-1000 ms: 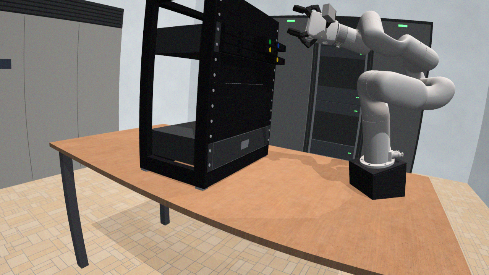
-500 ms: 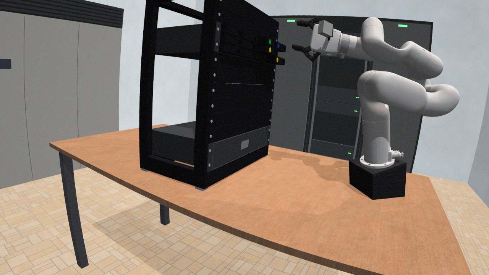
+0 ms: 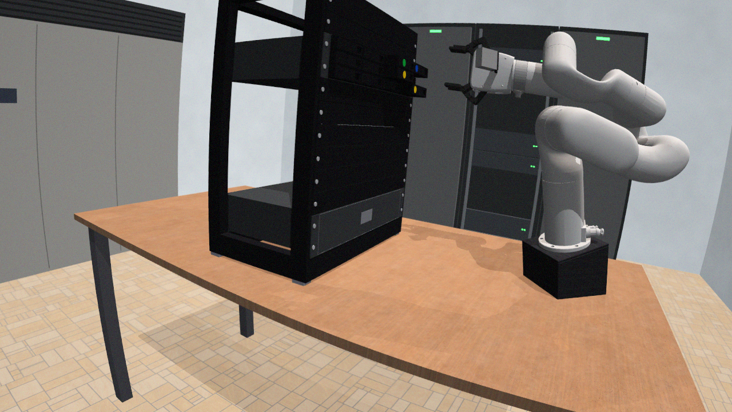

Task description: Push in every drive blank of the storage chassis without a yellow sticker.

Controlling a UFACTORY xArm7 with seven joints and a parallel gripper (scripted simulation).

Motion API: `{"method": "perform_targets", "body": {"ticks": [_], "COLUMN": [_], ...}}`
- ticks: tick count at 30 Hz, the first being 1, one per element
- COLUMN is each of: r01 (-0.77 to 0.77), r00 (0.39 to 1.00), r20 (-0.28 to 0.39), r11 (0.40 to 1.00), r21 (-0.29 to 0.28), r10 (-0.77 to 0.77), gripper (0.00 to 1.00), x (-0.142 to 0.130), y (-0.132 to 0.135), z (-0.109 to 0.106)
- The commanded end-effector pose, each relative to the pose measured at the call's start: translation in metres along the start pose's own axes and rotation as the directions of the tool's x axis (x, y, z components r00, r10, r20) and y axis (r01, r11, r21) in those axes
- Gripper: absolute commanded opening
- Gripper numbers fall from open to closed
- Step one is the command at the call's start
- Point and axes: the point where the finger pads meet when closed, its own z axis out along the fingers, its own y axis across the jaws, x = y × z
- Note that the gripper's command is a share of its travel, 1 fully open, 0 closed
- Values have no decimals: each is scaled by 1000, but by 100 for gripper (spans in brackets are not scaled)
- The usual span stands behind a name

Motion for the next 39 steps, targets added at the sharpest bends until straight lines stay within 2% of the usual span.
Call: {"method": "perform_targets", "body": {"ticks": [1, 13, 39], "r01": [15, 50, 65], "r00": [1000, 996, 993], "r20": [21, 78, 101], "r11": [1000, 998, 997], "r21": [5, 30, 42], "r10": [-15, -53, -69], "gripper": [100, 100, 100], "x": [-6, -19, -25], "y": [-3, -15, -20], "z": [-4, -11, -15]}}
